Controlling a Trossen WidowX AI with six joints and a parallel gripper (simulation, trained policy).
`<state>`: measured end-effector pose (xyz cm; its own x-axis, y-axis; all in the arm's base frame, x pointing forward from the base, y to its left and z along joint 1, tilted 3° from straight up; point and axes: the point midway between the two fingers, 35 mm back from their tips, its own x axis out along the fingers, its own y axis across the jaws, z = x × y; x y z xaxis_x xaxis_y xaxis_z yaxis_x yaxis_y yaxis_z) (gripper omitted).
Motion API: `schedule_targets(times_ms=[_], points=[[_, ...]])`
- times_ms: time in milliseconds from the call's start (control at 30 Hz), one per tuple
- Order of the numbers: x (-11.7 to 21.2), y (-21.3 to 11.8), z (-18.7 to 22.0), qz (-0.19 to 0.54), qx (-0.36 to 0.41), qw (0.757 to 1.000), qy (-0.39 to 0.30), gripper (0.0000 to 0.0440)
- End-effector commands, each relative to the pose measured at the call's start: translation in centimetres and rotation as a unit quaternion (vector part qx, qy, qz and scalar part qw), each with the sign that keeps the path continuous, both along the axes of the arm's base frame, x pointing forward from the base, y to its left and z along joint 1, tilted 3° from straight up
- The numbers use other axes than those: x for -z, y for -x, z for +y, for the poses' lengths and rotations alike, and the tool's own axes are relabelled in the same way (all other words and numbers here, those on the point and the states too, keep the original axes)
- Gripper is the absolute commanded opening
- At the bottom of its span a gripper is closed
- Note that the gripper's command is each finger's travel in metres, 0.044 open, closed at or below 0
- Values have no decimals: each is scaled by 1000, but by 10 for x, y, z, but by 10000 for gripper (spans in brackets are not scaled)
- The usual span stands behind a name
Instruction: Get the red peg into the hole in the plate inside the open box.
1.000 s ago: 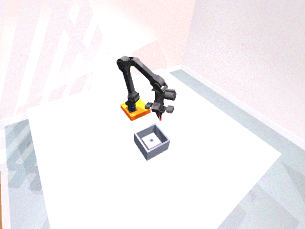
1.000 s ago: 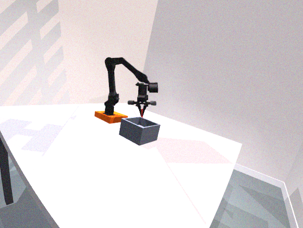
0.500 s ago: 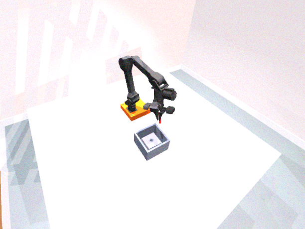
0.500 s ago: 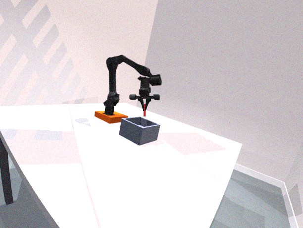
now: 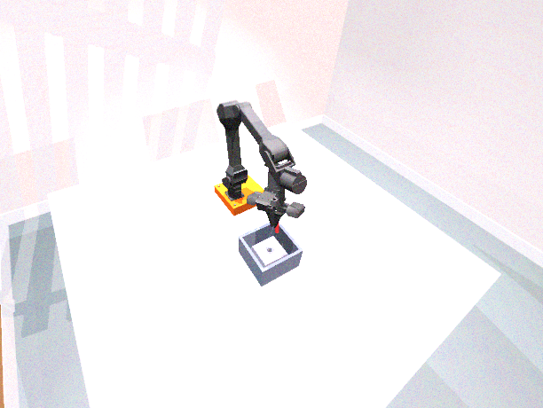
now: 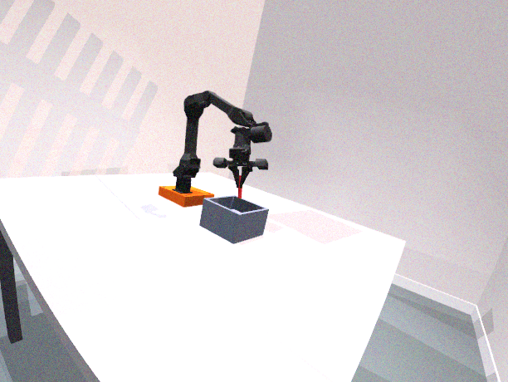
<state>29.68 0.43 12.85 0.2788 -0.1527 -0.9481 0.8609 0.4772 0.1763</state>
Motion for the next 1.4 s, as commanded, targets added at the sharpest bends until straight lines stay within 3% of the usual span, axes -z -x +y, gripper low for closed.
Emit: schedule_targets(times_ms=[0, 567, 800, 967, 1067, 1367], points=[[5, -7, -10, 5, 7, 1000, -1, 0], [47, -29, -44, 49, 32, 998, -20, 11], [69, -34, -52, 78, 16, 997, -17, 152], [71, -40, -57, 82, 16, 996, -17, 158], [71, -48, -62, 76, 15, 997, -19, 186], [68, -71, -82, 56, 18, 998, -13, 415]])
